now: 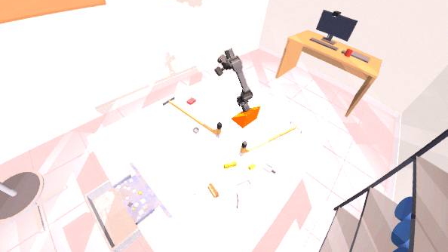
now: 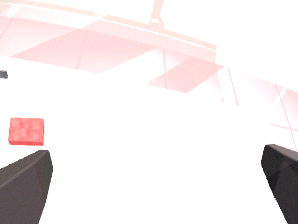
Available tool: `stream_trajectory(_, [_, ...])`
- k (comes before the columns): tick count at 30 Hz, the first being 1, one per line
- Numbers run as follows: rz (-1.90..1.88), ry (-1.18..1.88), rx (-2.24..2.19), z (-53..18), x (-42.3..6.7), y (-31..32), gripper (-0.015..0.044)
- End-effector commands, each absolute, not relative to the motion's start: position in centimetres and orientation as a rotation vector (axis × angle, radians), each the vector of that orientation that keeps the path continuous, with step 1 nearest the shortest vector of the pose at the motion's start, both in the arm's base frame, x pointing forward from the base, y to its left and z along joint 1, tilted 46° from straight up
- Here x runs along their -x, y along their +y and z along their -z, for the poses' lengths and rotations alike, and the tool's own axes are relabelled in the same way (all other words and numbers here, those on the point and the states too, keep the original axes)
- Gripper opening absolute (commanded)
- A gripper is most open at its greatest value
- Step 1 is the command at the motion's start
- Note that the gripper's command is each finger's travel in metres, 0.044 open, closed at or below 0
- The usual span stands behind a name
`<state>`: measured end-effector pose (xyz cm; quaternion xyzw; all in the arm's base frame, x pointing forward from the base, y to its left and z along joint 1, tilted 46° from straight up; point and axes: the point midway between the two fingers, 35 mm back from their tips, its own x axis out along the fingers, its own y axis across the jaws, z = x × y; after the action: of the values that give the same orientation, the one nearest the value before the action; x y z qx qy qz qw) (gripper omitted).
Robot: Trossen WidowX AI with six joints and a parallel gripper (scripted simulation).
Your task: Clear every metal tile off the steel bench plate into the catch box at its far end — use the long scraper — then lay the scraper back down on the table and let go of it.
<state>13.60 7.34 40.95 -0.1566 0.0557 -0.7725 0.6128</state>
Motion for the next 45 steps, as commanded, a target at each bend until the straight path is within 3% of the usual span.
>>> stream_trajectory(1, [1.89,0.095,0.247,-41.7,-11.7,5.5,0.044])
stream_trajectory(22, [2.418,-0.118,-0.25,-43.4,-1.9,0.0,0.044])
stream_trajectory(45, [2.994,-0.474,-0.684,-42.5,8.6,0.5,0.044])
